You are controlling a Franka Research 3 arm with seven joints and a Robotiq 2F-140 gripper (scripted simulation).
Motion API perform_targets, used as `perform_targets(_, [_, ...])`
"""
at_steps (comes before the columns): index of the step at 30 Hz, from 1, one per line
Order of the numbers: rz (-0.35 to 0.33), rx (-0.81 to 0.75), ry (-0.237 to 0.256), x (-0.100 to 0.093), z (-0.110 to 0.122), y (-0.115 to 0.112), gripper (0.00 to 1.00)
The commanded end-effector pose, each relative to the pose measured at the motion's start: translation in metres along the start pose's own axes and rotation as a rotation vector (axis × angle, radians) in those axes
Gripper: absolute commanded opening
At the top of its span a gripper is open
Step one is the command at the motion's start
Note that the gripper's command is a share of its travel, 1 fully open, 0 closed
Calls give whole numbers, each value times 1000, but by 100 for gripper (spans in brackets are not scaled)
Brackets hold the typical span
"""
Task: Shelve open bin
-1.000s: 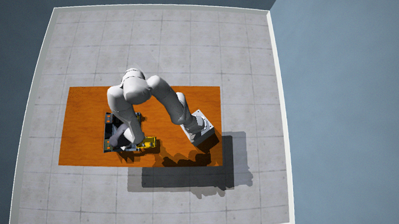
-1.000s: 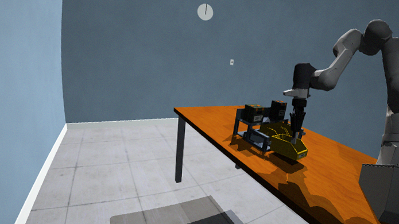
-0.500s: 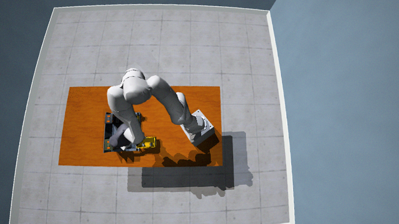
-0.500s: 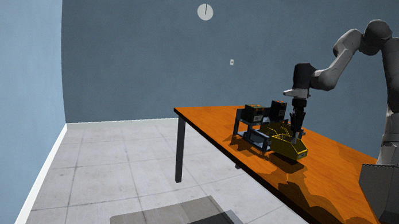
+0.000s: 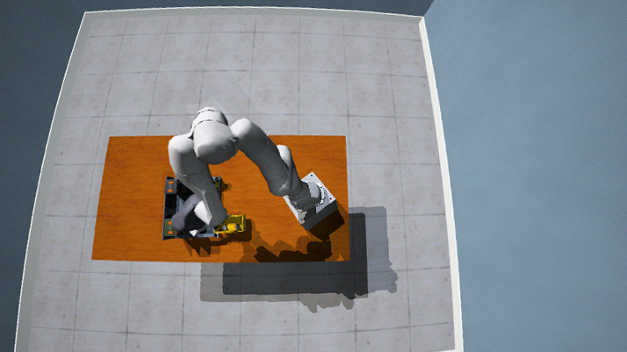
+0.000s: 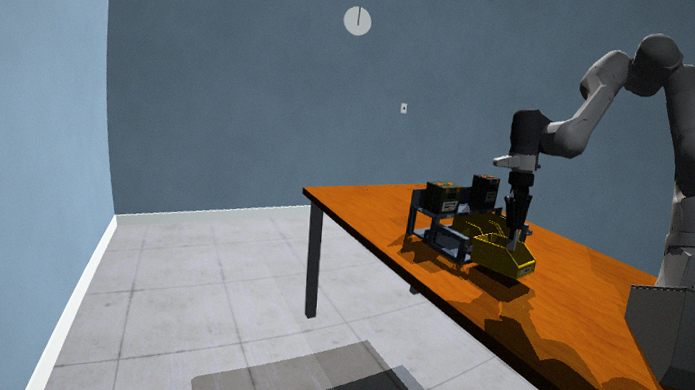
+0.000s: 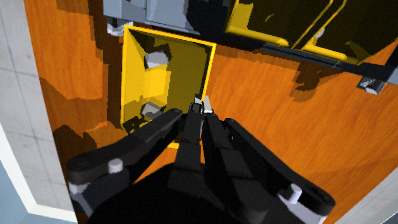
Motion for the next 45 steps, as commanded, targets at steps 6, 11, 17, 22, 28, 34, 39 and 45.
perform_targets(6, [1, -2, 3, -1, -1, 2, 0])
perform_targets(11, [1, -2, 3, -2, -2, 4, 0])
perform_targets(17, [1, -2, 3, -2, -2, 6, 0])
perform_targets(22, [1, -2, 3, -2, -3, 9, 0])
perform_targets(28, [1, -2, 3, -3, -3, 14, 0])
perform_targets(34, [1, -2, 3, -3, -4, 18, 0])
perform_targets(39, [1, -2, 3, -4, -4, 23, 0])
perform_targets(45, [1, -2, 3, -4, -5, 29, 0])
Point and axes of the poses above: the point where the finger pads meet when closed, its own x axis out along the fingers, its own z axis across the jaws, y = z × x, the point moved 4 cm from there along -x, back along the fingers, and after that the axes turned 8 degrees about x, right-handed, at the moved point
